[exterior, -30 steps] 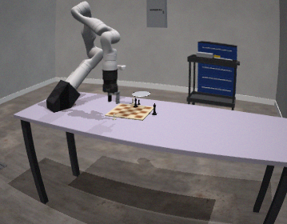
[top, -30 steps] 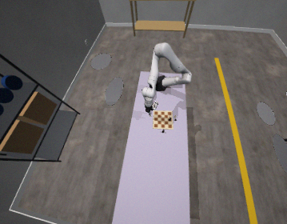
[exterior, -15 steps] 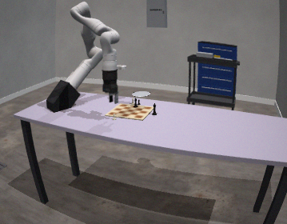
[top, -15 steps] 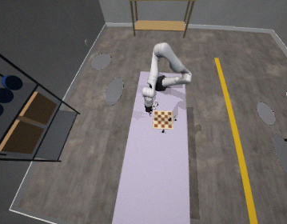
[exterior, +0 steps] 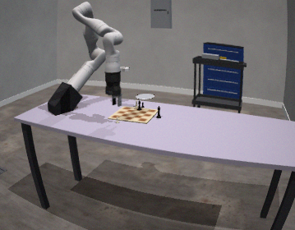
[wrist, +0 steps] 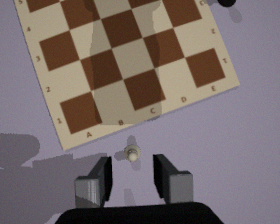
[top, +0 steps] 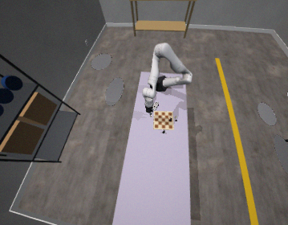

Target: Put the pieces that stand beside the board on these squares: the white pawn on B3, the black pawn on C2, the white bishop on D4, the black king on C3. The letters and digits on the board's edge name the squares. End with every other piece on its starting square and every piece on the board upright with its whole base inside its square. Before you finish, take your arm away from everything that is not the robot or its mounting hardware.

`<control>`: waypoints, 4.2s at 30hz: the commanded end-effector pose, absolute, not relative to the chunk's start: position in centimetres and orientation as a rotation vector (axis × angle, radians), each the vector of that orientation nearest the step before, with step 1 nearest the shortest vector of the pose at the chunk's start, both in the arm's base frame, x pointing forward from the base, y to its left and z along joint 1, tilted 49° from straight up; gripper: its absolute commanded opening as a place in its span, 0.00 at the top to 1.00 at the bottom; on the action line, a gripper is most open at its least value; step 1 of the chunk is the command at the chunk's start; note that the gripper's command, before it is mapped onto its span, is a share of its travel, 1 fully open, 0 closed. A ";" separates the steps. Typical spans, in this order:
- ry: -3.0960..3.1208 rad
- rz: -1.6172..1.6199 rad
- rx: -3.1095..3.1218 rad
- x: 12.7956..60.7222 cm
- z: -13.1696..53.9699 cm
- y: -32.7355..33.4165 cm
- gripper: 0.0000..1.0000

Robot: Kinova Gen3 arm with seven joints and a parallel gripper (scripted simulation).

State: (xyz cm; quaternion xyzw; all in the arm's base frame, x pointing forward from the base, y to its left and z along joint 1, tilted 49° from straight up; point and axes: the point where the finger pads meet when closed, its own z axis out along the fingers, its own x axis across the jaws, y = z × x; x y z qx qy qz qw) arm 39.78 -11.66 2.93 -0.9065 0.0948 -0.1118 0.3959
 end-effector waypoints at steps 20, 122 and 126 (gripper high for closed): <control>0.241 -0.285 -2.299 39.8 2.9 -11.7 0.32; 0.240 -0.285 -2.299 41.3 -0.5 -8.2 0.32; 0.240 -0.285 -2.299 41.3 -0.5 -8.2 0.32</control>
